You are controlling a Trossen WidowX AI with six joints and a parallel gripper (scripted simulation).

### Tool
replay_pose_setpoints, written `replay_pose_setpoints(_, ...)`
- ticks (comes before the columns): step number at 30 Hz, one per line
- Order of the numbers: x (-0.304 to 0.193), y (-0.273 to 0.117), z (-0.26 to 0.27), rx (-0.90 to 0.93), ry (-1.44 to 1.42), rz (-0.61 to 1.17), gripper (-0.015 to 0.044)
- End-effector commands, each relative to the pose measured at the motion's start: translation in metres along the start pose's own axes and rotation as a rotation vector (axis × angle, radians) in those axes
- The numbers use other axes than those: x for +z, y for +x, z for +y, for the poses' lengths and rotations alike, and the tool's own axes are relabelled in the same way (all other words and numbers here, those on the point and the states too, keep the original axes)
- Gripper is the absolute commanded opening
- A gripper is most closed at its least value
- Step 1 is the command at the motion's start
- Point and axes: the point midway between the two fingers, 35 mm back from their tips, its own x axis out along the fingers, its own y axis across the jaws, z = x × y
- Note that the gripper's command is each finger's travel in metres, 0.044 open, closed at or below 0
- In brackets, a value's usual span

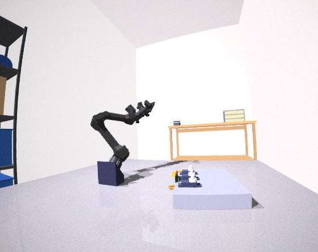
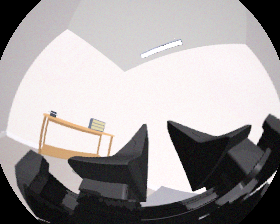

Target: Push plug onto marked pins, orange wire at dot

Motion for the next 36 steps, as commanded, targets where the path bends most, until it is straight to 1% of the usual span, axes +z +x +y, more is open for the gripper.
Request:
replay_pose_setpoints(1,-0.019,0.001,0.003,0.014,-0.057,0.033,0.0115)
replay_pose_setpoints(9,-0.070,0.003,0.003,0.037,-0.206,0.130,0.0115)
replay_pose_setpoints(17,-0.127,0.002,-0.014,0.043,-0.355,0.257,0.0115)
replay_pose_setpoints(27,-0.188,-0.006,-0.053,0.018,-0.507,0.428,0.0115)
replay_pose_setpoints(36,-0.237,-0.023,-0.103,-0.031,-0.607,0.606,0.0115)
